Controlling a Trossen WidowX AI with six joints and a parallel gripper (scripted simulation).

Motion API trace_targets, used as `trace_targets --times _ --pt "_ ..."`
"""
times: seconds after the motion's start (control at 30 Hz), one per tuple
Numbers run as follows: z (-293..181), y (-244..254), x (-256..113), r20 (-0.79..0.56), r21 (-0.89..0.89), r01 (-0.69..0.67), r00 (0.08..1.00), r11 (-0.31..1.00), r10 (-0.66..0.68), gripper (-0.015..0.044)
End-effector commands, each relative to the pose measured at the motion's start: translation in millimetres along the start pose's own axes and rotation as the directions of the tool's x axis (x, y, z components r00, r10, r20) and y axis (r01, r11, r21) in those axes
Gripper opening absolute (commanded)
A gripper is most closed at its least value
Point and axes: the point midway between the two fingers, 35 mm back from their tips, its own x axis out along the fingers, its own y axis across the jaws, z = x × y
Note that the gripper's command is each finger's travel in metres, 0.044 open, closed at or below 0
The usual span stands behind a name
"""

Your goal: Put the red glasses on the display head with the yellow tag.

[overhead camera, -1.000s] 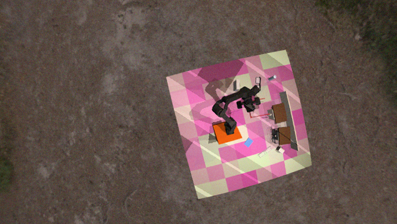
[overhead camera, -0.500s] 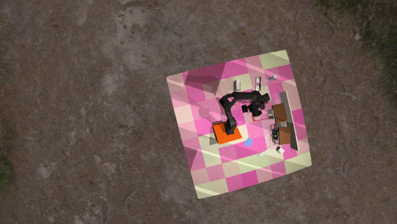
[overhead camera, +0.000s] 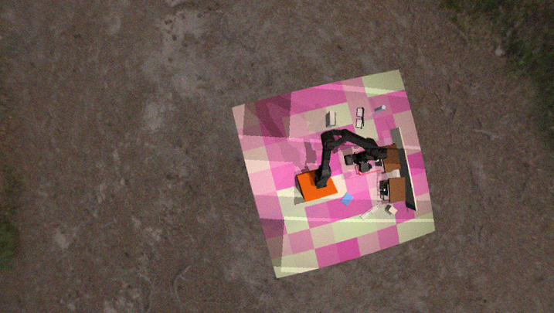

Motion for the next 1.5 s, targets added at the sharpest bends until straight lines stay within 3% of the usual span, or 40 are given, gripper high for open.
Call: trace_targets --times 0.0,0.33,1.47 --pt "14 8 2 -0.078 -0.014 -0.004 0.997 1.000 0.003 0.0000" --pt "20 12 8 -0.141 -0.017 -0.019 0.990 1.000 0.016 0.0000" --pt "18 13 35 -0.119 -0.019 -0.007 0.993 1.000 0.005 0.0000"
